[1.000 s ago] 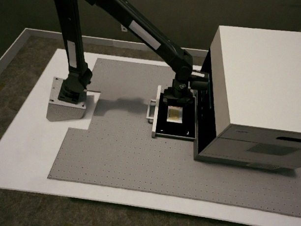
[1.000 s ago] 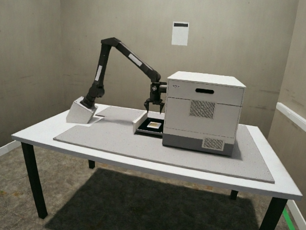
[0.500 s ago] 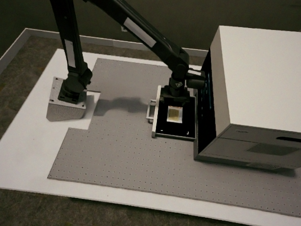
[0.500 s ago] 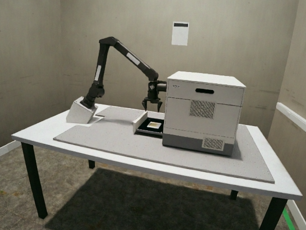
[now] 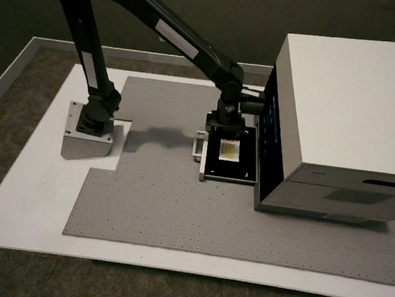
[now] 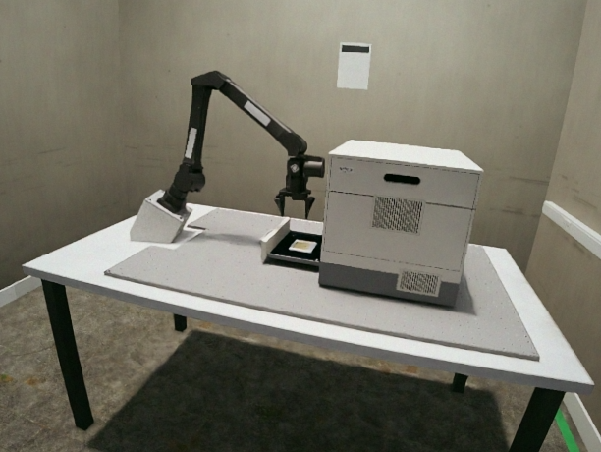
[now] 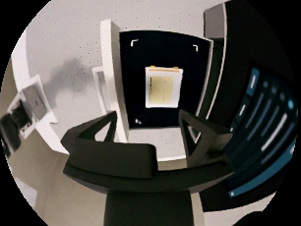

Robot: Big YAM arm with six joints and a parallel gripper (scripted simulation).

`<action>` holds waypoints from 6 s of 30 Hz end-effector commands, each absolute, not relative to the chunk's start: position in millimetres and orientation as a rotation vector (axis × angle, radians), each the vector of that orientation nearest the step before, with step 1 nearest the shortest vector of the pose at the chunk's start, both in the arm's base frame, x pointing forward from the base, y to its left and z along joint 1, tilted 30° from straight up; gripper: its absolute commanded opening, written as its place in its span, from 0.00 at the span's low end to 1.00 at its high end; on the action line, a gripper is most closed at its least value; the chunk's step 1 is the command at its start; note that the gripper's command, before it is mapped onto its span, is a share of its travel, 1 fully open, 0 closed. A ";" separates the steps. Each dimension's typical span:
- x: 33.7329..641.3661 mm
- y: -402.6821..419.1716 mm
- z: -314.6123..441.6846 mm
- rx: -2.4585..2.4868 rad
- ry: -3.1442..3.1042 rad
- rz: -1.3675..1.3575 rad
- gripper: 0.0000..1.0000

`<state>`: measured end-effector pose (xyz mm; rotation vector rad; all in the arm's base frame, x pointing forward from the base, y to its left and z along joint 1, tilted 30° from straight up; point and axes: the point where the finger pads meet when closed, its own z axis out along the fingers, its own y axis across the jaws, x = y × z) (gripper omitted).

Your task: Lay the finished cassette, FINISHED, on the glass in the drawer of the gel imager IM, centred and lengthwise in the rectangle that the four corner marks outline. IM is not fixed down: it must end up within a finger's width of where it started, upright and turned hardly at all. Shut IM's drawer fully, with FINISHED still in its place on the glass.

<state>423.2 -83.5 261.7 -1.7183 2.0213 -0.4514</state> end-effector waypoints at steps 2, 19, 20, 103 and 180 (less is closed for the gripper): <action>409.6 -86.3 266.3 -1.718 2.023 -0.458 0.92; 389.9 -83.4 266.1 -1.718 2.023 -0.457 0.92; 389.9 -83.4 266.1 -1.718 2.023 -0.457 0.92; 355.1 -68.5 236.3 -1.736 2.043 -0.411 0.81; 374.2 -58.9 142.7 -1.740 2.050 -0.399 0.31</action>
